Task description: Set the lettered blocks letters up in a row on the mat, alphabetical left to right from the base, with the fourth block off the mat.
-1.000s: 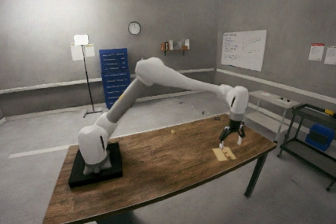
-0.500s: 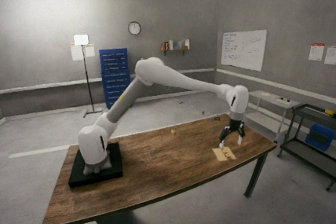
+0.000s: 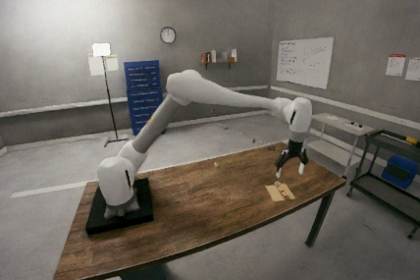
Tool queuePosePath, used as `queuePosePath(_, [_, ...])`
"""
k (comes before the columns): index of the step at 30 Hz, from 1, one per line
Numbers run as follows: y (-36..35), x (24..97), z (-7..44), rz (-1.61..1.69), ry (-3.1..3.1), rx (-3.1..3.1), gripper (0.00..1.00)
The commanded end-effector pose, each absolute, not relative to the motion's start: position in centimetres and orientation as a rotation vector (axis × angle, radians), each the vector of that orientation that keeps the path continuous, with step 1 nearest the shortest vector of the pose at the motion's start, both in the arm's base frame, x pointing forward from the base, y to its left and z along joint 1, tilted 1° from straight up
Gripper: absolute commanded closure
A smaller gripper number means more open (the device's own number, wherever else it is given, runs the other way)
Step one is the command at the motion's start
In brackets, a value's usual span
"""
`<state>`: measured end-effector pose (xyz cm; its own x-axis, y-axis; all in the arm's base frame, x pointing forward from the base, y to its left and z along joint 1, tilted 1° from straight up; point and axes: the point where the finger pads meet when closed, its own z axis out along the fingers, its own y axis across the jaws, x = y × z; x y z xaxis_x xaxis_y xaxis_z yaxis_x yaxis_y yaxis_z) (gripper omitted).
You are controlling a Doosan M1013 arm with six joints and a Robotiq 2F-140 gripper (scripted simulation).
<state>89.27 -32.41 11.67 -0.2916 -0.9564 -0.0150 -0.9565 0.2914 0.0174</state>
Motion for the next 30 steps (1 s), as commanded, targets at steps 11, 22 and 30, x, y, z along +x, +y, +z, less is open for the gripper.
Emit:
queuePosePath(11, [-32.45,89.34,13.82,0.034,2.522,-1.868,0.00])
queuePosePath(22, [-32.45,89.34,13.82,0.034,2.522,-1.868,0.00])
queuePosePath(30, [-32.45,89.34,13.82,0.034,2.522,-1.868,0.00])
